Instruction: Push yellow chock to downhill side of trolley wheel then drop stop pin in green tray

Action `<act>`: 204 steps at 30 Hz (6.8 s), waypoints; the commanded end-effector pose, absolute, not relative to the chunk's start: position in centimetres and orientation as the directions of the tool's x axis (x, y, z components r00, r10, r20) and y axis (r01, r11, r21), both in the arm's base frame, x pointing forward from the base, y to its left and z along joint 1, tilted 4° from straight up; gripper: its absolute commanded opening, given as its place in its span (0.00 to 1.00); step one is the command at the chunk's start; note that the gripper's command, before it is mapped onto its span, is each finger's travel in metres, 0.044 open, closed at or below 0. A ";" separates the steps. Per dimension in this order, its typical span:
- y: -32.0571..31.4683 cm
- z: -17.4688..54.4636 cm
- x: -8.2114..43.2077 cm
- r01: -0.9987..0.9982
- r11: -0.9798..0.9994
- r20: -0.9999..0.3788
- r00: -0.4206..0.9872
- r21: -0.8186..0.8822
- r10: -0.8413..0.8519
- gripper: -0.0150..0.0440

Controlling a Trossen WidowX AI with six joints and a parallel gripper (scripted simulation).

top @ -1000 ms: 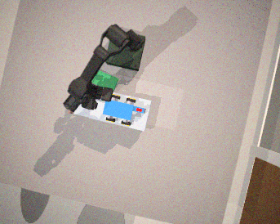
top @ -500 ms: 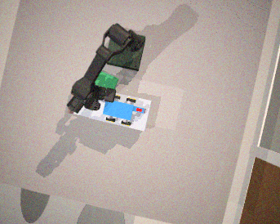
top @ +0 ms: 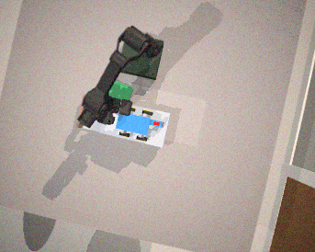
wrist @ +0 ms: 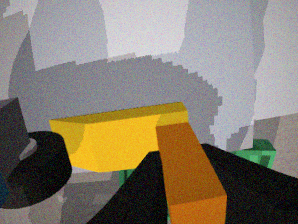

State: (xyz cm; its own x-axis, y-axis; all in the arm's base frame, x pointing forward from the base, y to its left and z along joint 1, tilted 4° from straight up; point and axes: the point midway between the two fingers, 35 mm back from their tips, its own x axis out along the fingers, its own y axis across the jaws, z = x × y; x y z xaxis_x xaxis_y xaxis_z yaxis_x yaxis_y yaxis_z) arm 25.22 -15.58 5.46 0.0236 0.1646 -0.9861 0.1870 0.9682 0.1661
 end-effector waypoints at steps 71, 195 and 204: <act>-5.6 15.4 31.3 0.941 0.272 -0.952 0.121 0.200 0.281 0.58; 2.2 12.5 32.2 0.981 -0.193 -0.931 0.077 0.007 0.357 0.25; 2.0 12.9 32.1 0.981 -0.193 -0.931 0.077 0.007 0.357 0.25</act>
